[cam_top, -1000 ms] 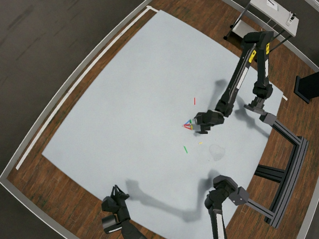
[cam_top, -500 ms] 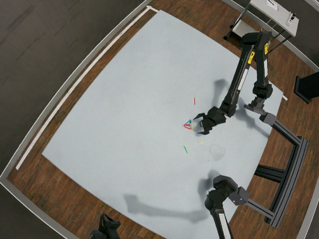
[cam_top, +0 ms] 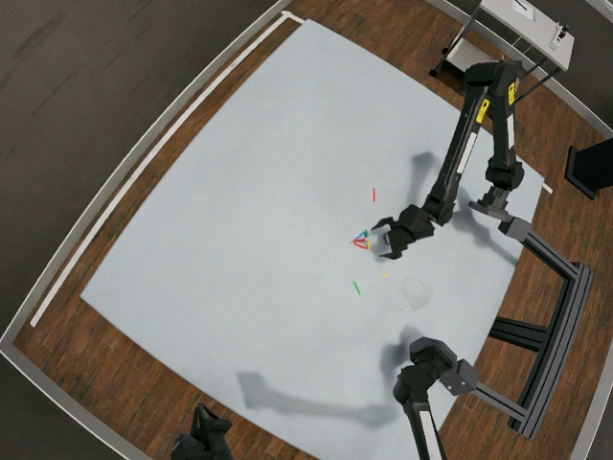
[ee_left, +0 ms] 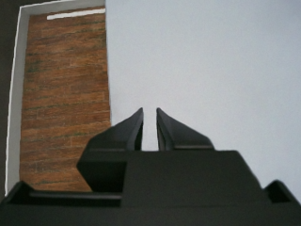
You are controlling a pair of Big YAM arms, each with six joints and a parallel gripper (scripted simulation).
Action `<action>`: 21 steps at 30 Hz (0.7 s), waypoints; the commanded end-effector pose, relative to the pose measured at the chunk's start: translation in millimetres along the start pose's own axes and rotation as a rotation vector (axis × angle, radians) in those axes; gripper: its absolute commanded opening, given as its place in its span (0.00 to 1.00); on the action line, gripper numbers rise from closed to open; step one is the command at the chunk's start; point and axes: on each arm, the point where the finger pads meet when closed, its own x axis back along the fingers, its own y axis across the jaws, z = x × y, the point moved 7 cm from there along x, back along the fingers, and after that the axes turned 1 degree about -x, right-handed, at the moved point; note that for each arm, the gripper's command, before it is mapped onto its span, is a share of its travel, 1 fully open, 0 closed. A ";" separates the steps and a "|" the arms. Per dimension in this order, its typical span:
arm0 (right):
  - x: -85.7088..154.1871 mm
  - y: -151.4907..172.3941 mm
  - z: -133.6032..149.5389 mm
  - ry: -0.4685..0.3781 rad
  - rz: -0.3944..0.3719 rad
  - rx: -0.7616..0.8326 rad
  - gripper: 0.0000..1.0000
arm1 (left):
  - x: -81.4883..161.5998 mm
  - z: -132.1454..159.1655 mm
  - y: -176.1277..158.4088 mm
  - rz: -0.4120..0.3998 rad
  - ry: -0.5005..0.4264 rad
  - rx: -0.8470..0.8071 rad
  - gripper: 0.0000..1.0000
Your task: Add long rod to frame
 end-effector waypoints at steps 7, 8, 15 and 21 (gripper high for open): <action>26.1 -55.6 22.0 -0.013 0.046 -0.019 1.00 | 3.7 -4.9 3.0 -0.005 -0.014 0.001 0.15; 34.3 -68.9 28.2 -0.015 0.056 -0.027 1.00 | 3.7 -4.9 3.0 -0.005 -0.014 0.001 0.15; 75.5 -133.8 63.4 -0.011 0.097 -0.064 1.00 | 3.7 -4.9 3.0 -0.005 -0.014 0.001 0.15; 118.6 -204.3 98.7 -0.018 0.152 -0.131 1.00 | 3.7 -4.9 3.0 -0.005 -0.014 0.001 0.15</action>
